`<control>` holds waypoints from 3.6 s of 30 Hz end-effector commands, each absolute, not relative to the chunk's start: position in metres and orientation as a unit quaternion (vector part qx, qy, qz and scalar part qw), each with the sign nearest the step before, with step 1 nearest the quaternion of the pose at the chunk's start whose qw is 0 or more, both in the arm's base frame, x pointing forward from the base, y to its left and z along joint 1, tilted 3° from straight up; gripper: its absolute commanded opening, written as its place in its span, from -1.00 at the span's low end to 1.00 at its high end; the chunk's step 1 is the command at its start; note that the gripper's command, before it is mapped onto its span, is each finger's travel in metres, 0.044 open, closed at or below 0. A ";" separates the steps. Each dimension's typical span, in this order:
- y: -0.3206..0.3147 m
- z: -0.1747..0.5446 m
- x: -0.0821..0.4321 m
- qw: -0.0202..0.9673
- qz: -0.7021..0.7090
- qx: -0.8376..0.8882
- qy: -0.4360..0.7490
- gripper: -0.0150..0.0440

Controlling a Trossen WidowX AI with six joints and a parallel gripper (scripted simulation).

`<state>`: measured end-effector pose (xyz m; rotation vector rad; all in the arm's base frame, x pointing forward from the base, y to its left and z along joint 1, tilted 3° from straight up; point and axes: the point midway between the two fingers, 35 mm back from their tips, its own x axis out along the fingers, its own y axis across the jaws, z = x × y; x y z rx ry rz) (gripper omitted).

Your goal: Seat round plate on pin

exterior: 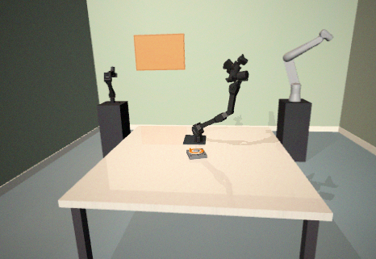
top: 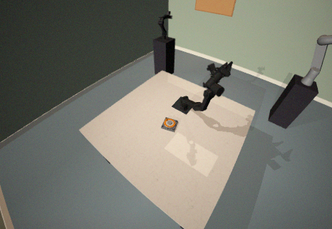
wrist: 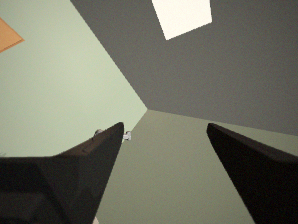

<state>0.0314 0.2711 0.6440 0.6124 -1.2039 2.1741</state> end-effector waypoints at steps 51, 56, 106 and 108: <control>-0.166 0.238 0.242 -0.828 0.148 0.126 -0.525 -0.49; -0.082 0.156 0.243 -0.777 0.034 0.025 -0.628 -0.49; -0.054 0.081 0.254 -0.736 0.002 -0.009 -0.677 -0.49; -0.054 0.081 0.256 -0.736 0.002 -0.009 -0.677 -0.49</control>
